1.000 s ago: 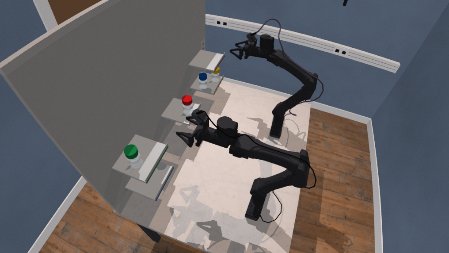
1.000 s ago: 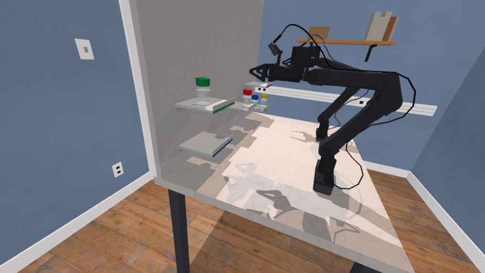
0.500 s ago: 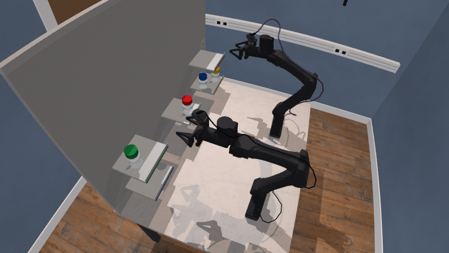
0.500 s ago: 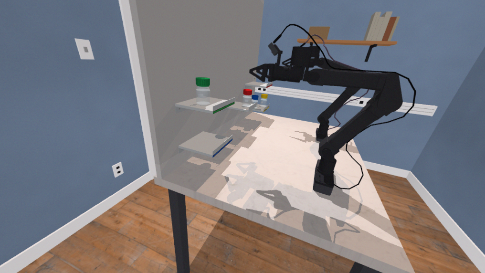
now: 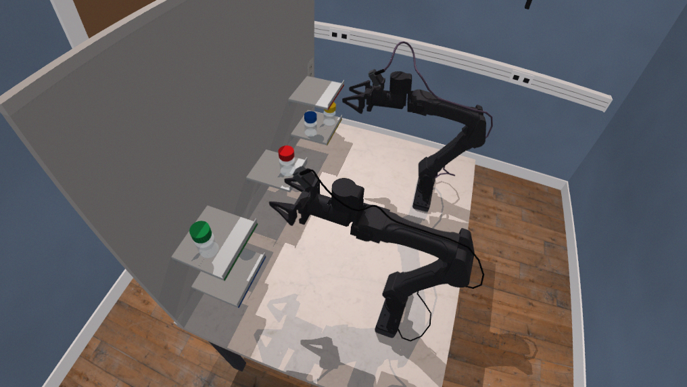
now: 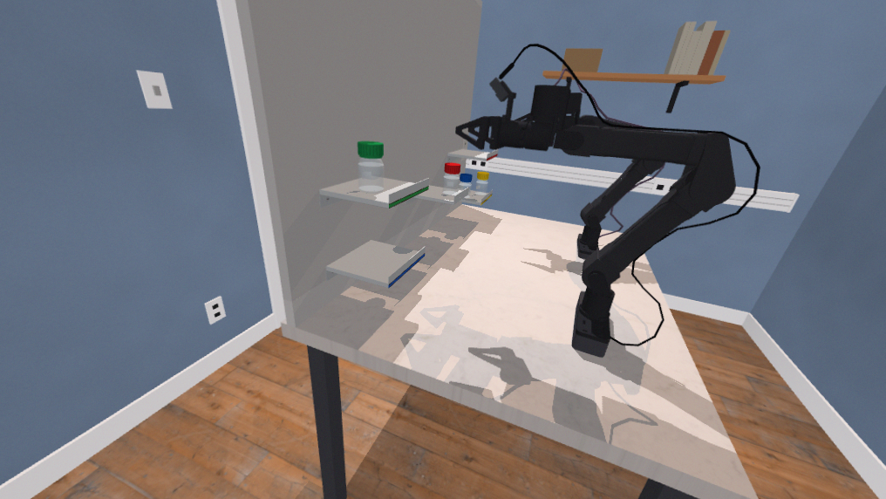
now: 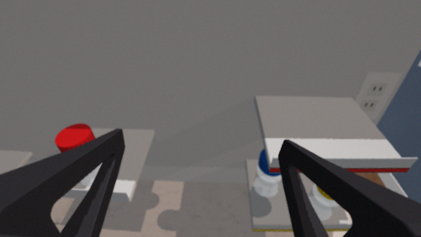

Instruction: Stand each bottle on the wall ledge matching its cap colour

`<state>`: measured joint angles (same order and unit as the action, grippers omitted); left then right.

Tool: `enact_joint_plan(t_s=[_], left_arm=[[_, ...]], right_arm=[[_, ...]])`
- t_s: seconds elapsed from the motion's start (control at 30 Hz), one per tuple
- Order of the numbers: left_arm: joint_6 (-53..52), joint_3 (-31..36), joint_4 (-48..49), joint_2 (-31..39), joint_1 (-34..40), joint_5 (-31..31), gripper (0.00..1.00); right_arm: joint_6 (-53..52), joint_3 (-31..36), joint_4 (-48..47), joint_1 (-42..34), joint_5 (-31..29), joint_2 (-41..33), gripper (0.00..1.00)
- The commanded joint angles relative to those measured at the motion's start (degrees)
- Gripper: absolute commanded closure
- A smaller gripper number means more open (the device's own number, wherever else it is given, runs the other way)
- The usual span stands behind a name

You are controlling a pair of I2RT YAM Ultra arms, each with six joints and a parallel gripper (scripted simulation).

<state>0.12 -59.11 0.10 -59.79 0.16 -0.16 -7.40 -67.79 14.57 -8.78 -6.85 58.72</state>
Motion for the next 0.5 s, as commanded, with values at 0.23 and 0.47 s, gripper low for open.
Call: enact_joint_plan(t_s=[0.23,0.47], left_arm=[[-0.1,-1.3,0.3,0.0,-0.2,0.2,0.11],[-0.1,-1.3,0.3,0.0,-0.2,0.2,0.11]], right_arm=[[-2.5,6.2,-11.1,-22.2,-17.0,4.4,0.00],[-2.9,7.0,-17.3,-31.7,-21.5,11.1,0.00]])
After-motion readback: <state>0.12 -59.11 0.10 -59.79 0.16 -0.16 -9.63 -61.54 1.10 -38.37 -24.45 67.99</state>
